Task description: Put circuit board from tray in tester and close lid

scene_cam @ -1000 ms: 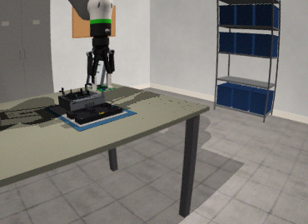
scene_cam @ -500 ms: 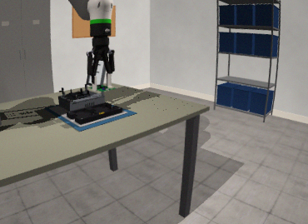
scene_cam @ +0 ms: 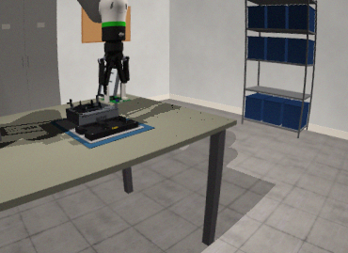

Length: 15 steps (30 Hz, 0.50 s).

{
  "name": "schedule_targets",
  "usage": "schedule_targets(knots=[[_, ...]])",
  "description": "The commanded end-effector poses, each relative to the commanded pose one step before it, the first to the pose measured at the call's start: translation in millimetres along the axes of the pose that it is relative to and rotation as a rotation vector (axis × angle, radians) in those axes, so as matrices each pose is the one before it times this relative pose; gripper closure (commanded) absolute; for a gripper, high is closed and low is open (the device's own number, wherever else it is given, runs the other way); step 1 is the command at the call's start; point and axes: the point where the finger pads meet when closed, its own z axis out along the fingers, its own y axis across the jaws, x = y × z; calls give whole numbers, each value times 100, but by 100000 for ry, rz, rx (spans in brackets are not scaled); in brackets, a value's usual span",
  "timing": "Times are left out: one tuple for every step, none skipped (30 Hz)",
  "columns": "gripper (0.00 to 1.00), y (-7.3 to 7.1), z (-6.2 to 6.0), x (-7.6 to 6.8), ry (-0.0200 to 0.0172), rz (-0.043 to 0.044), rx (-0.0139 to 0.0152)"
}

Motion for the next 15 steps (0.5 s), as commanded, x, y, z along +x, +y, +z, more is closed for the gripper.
schedule_targets(knots=[[54,19,-18,-11,-20,-540,-36],[54,0,0,0,0,-227,0],[54,0,0,0,0,-251,0],[54,0,0,0,0,0,0],[54,0,0,0,0,0,0],[54,0,0,0,0,-276,0],[54,0,0,0,0,-302,0],[54,0,0,0,0,-329,0],[54,0,0,0,0,-357,0],[54,0,0,0,0,-385,0],[54,0,0,0,0,-414,0],[54,0,0,0,0,-444,0],[54,0,0,0,0,-475,0],[54,0,0,0,0,-506,0],[54,0,0,0,0,-538,0]])
